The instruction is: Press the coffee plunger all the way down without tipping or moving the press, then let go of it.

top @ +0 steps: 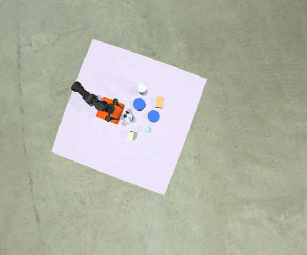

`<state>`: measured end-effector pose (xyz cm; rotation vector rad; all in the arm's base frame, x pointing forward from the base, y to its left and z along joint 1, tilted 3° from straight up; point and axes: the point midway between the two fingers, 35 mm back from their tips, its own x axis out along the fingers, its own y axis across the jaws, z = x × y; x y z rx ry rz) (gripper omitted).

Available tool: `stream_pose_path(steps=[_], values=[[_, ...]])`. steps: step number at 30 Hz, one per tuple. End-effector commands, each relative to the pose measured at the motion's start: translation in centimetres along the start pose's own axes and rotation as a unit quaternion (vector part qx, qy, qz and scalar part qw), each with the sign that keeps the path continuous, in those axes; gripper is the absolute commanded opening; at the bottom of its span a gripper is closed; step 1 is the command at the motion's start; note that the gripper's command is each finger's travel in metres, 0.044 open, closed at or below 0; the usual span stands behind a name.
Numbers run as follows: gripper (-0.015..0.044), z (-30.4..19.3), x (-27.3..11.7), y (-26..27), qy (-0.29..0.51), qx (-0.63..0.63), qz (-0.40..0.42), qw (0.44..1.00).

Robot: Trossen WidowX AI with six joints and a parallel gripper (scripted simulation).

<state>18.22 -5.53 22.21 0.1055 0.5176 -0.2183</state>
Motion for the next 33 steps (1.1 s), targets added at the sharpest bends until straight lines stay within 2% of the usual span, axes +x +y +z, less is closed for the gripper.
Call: stream_pose_path(steps=[1,28,33], values=[[0.0440,-0.2,0.1,-0.1,-0.006,0.002,-0.003,1.000],[0.0440,-0.1,4.0,-0.1,-0.008,0.002,-0.004,1.000],[0.0309,-0.1,4.0,-0.1,-0.008,0.002,-0.004,1.000]])
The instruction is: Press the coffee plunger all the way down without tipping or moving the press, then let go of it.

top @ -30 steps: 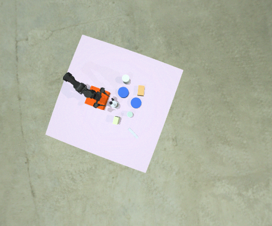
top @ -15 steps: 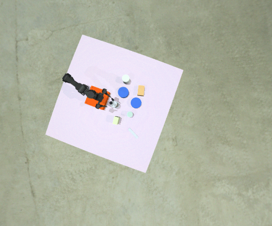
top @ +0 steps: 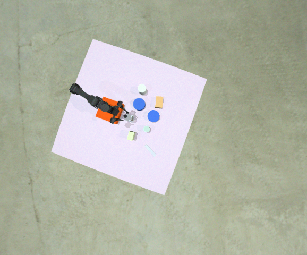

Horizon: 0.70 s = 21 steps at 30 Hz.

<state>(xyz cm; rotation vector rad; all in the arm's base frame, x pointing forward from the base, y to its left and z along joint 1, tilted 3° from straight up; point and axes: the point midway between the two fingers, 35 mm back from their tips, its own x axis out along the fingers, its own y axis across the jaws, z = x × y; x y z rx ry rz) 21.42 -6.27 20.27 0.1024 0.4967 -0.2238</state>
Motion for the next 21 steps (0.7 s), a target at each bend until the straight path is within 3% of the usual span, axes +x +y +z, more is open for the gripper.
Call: stream_pose_path(steps=[1,7,21], values=[[0.0282,-0.10,0.19,-0.05,0.003,0.002,-0.001,1.000],[0.0125,-0.10,0.19,-0.05,0.003,0.002,-0.001,1.000],[0.0115,-0.41,0.41,-0.06,0.003,0.002,-0.001,1.000]])
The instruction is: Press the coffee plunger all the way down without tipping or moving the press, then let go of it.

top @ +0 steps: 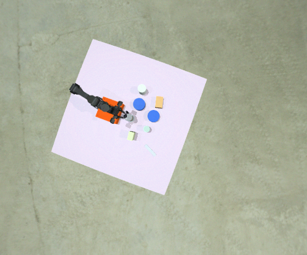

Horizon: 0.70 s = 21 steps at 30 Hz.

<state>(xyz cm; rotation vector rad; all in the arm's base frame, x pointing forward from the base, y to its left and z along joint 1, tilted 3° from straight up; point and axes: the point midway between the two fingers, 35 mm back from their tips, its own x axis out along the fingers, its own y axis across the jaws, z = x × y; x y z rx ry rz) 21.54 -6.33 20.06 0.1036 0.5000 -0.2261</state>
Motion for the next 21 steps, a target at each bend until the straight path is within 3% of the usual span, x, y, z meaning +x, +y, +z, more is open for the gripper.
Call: stream_pose_path(steps=[1,21], values=[[0.0115,-0.4,0.3,0.0,0.001,0.001,0.000,1.000],[0.0115,-3.0,2.2,0.0,0.001,0.002,0.000,1.000]])
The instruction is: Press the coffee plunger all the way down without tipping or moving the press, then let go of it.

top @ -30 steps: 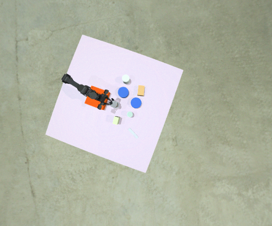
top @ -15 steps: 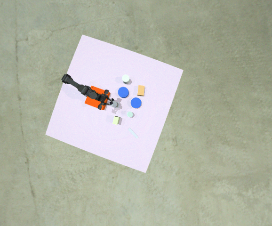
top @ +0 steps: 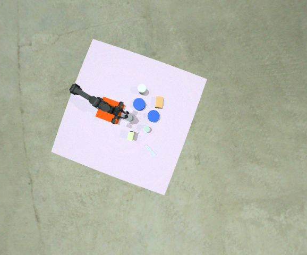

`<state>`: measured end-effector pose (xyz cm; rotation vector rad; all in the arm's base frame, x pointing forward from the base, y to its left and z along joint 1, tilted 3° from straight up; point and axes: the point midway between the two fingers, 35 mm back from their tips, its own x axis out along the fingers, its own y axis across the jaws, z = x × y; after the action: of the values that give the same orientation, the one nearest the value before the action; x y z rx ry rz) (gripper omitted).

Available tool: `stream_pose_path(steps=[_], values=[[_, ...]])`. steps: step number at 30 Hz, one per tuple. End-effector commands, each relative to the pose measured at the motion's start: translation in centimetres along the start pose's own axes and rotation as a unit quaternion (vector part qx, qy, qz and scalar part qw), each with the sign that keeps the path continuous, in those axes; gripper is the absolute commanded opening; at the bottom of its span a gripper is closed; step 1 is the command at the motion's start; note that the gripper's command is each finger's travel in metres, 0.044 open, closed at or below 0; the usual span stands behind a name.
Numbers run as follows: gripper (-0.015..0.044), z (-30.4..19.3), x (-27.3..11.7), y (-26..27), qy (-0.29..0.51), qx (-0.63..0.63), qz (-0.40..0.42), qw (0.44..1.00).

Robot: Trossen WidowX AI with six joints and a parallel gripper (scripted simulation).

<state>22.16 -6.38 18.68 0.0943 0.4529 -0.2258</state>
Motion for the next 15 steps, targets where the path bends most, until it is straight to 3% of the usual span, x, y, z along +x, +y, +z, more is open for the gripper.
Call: stream_pose_path(steps=[1,15], values=[[0.0115,-2.3,1.0,-0.1,0.025,0.004,-0.001,1.000],[0.0115,-4.2,2.3,0.0,0.024,0.004,-0.001,1.000]])
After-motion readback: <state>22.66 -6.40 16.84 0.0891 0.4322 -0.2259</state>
